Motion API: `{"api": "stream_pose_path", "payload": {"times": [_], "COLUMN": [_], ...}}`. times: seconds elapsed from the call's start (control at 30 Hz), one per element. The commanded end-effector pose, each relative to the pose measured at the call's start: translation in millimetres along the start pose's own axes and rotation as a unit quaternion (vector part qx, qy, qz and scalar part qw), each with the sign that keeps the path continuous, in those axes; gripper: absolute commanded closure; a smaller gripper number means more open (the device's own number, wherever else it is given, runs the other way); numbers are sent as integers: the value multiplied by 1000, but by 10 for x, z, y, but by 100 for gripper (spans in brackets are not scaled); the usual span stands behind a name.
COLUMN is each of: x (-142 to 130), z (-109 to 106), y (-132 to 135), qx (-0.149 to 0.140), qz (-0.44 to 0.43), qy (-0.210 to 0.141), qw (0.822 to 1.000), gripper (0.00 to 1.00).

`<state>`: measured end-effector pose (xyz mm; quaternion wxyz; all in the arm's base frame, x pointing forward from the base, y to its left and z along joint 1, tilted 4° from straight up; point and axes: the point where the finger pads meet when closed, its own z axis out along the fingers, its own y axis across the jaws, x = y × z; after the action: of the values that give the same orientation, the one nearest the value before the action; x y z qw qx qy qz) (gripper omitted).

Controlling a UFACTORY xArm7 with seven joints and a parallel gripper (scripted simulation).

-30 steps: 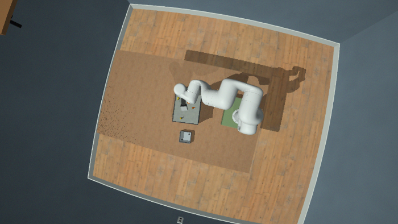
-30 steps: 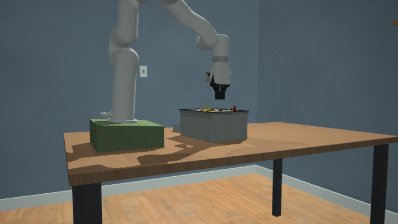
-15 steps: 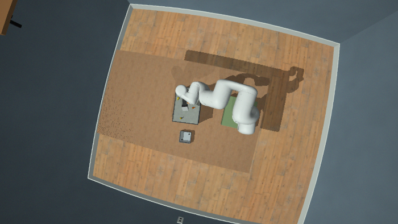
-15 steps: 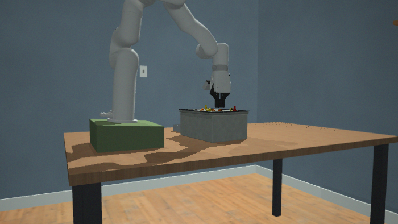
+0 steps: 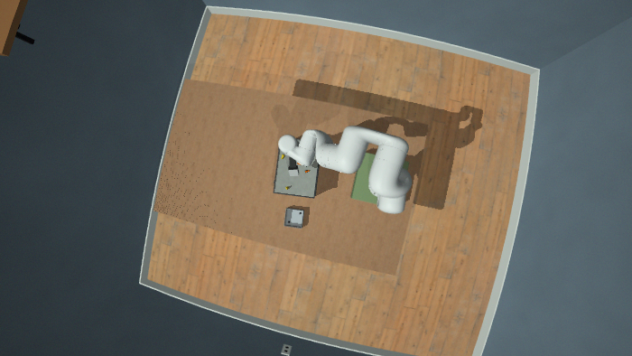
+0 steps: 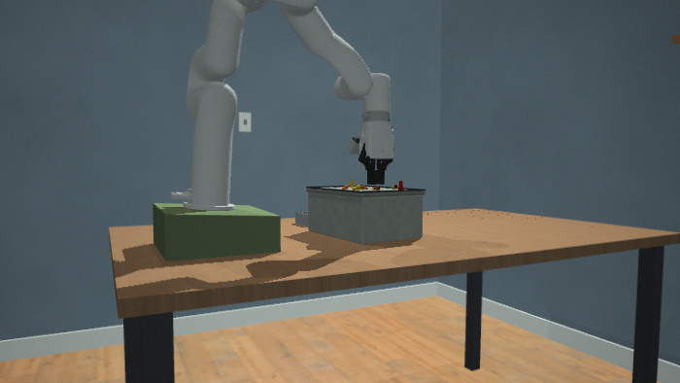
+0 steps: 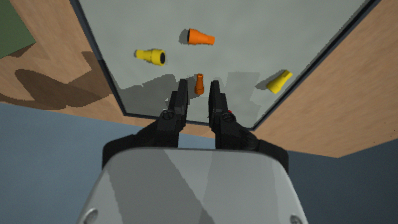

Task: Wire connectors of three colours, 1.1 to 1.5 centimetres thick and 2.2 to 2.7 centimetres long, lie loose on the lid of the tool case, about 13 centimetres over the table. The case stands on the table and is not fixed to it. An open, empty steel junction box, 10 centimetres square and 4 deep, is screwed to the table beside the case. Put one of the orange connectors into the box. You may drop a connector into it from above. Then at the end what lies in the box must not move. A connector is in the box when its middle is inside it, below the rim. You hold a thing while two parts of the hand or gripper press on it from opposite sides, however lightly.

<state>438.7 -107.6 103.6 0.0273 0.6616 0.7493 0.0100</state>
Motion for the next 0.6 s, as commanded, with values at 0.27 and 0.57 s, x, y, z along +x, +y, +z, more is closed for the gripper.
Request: {"api": "stream_pose_path", "payload": {"times": [0.27, 0.57], "x": [-5, -5], "z": [-2, 159], "y": [14, 15], "qx": [-2, -2], "qz": [0, 0], "qy": [-1, -1], "qw": [1000, 1000], "gripper": [74, 74]}}
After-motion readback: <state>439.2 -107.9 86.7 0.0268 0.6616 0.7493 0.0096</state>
